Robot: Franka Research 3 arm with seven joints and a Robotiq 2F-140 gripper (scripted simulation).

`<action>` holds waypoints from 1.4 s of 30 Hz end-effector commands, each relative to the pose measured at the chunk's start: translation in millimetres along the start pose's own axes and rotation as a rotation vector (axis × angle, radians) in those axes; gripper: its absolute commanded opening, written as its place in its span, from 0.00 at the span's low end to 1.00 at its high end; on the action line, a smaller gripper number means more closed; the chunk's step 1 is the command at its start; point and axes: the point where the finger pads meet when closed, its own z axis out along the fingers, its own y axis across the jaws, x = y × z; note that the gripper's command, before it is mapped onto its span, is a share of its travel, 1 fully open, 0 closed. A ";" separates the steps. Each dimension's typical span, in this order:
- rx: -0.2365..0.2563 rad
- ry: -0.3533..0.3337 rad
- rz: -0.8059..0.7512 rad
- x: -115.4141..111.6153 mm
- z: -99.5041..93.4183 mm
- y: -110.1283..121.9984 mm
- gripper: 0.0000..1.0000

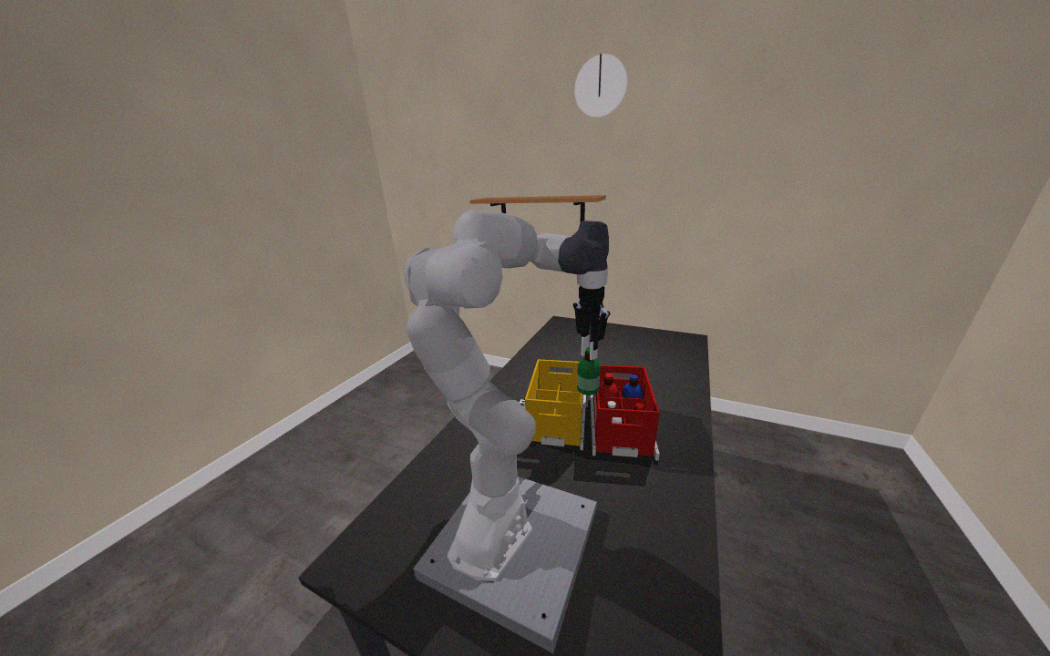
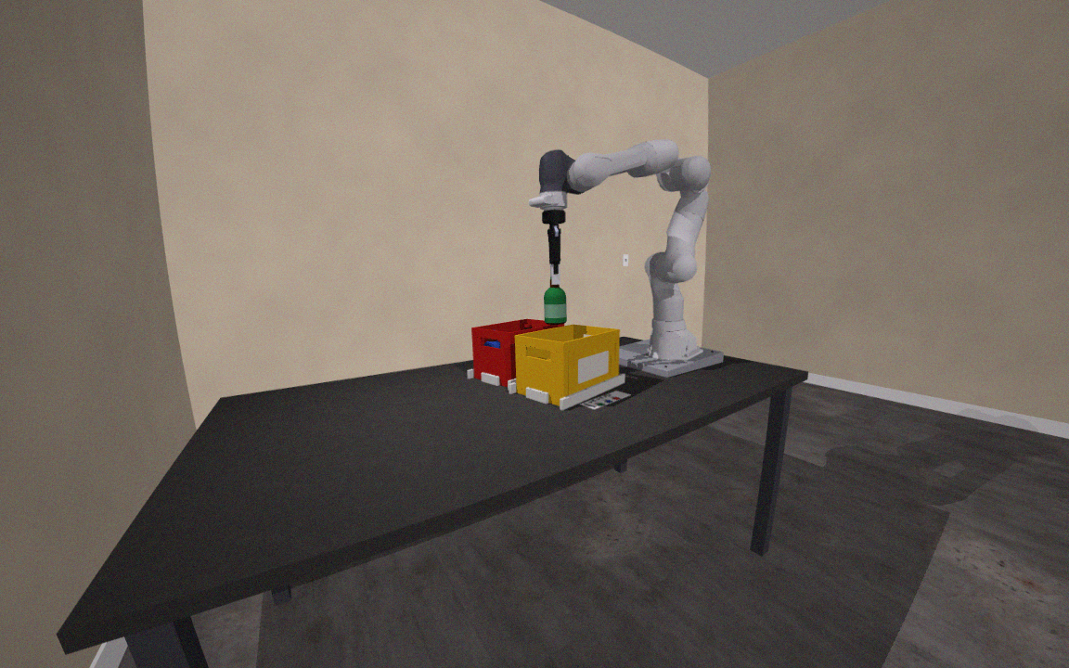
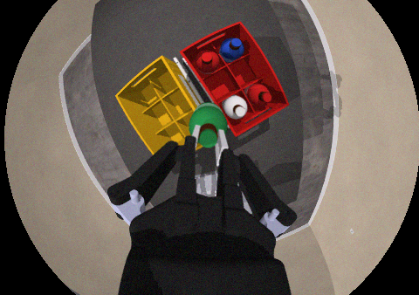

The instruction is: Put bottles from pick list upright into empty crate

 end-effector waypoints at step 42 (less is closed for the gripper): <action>0.004 0.009 0.012 -62.3 -3.5 -39.8 0.00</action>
